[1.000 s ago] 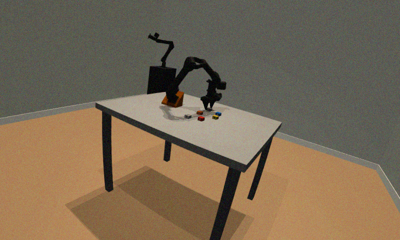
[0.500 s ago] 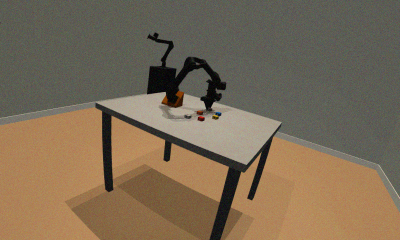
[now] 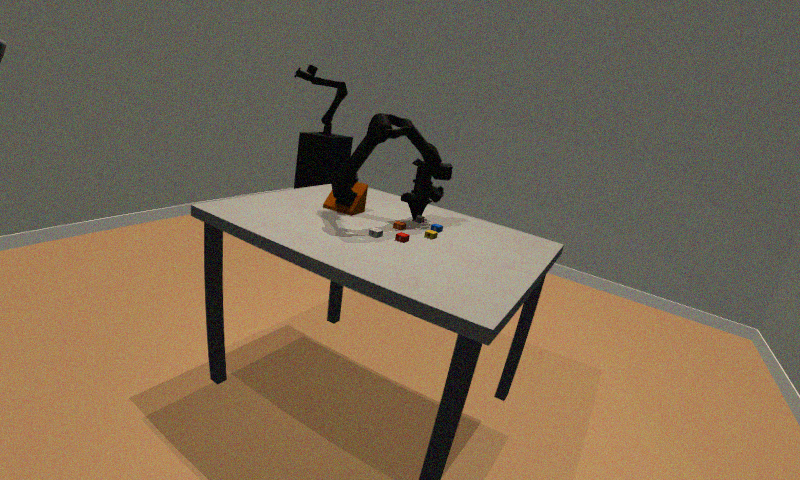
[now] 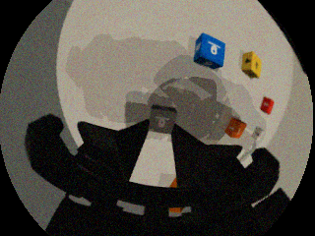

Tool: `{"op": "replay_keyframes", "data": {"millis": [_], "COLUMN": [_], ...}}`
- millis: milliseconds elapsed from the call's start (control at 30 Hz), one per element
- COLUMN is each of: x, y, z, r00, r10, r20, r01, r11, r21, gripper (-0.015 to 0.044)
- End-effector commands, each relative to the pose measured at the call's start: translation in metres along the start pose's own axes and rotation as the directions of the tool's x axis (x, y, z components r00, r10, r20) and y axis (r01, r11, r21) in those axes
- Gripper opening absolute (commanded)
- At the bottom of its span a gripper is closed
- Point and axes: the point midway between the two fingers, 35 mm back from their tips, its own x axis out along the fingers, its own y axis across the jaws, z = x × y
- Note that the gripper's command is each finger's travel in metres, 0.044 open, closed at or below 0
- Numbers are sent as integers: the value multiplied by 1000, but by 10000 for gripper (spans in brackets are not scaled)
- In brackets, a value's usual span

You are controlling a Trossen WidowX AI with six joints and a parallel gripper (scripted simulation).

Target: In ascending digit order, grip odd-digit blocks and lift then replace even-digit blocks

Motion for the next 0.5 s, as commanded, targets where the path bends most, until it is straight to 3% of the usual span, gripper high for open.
{"op": "replay_keyframes", "data": {"millis": [0, 467], "x": [-1, -14], "y": [1, 0], "z": [1, 0], "r00": [1000, 1000], "r10": [11, -3], "r20": [5, 3], "r01": [-11, 3], "r11": [1000, 1000], "r21": [-1, -4], "gripper": [120, 120]}}
